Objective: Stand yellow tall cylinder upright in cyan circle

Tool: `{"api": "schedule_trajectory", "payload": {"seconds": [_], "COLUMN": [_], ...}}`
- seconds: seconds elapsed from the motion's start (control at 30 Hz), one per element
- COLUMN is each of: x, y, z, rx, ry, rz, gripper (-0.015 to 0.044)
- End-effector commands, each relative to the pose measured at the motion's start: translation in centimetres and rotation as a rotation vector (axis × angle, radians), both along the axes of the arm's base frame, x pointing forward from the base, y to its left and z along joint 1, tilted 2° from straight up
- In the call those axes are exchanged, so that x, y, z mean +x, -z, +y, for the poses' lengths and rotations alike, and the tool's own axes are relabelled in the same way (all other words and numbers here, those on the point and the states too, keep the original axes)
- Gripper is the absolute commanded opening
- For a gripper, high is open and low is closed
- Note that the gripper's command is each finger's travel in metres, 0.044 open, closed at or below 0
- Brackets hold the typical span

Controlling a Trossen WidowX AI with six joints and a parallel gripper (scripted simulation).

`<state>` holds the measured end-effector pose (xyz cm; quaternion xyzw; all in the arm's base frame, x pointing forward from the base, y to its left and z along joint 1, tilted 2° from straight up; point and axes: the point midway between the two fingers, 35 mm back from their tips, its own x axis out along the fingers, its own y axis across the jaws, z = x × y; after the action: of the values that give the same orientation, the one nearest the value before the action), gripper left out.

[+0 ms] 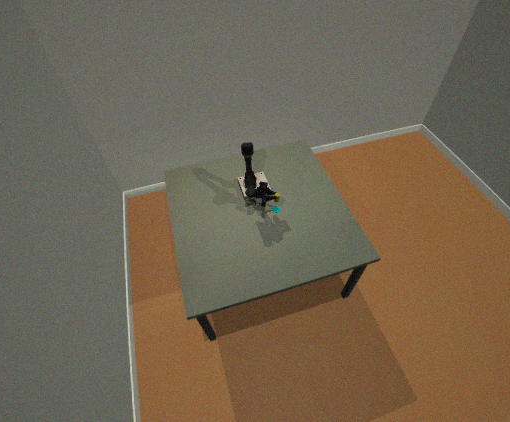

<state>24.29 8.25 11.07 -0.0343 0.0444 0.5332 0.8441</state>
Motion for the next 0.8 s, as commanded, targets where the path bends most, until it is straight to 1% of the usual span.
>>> {"api": "schedule_trajectory", "payload": {"seconds": [0.0, 0.77], "x": [0.1, 0.4], "y": [0.6, 5.0], "z": [0.0, -0.2], "rx": [0.007, 0.007], "ry": [-0.004, -0.004], "rz": [0.009, 0.01], "gripper": [0.0105, 0.0105]}}
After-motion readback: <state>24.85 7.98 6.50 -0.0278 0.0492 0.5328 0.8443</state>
